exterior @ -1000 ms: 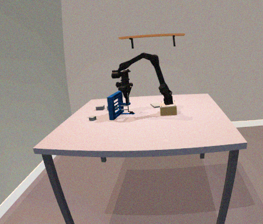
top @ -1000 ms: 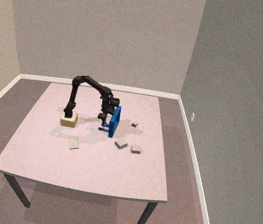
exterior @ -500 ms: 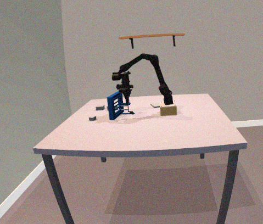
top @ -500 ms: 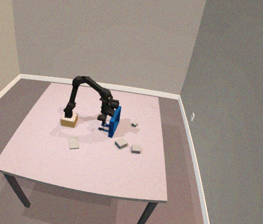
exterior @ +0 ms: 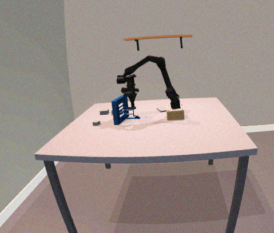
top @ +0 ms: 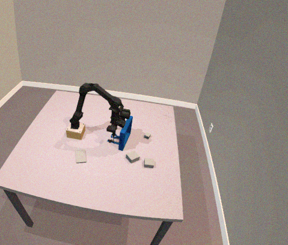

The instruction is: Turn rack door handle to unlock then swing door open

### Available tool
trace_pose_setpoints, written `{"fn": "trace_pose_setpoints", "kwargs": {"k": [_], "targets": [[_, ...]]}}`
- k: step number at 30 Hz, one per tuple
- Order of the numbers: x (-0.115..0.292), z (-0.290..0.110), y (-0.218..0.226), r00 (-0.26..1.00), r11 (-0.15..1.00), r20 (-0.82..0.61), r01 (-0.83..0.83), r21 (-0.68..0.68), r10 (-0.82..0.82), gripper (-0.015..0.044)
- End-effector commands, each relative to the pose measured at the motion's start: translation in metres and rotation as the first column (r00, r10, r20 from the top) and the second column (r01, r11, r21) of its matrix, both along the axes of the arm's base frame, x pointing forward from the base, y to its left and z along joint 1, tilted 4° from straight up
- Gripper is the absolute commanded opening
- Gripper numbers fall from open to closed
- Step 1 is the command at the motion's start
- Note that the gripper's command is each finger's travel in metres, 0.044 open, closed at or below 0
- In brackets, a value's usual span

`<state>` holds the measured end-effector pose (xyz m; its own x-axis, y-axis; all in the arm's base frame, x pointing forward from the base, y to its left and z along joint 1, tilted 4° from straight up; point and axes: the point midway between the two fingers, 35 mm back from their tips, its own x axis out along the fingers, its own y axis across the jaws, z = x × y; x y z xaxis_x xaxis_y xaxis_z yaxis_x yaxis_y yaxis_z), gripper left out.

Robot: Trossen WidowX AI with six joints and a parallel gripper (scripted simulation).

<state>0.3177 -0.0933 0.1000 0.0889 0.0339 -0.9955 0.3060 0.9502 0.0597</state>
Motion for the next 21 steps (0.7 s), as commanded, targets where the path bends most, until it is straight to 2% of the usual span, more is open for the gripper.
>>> {"fn": "trace_pose_setpoints", "kwargs": {"k": [1, 4, 11, 16, 21], "targets": [[-0.0001, -0.0006, 0.0001, 1.0, 1.0, -0.001, 0.003, 0.001, -0.003, 0.0026], [-0.0001, -0.0006, 0.0001, 0.999, 0.999, -0.002, 0.035, 0.004, -0.035, 0.0026], [-0.0001, -0.0006, 0.0001, 0.932, 0.932, -0.019, 0.362, 0.031, -0.361, 0.0026], [-0.0001, -0.0006, 0.0001, 0.816, 0.815, -0.037, 0.577, 0.046, -0.576, 0.0026], [-0.0001, -0.0006, 0.0001, 0.652, 0.649, -0.058, 0.758, 0.056, -0.756, 0.0026]]}}
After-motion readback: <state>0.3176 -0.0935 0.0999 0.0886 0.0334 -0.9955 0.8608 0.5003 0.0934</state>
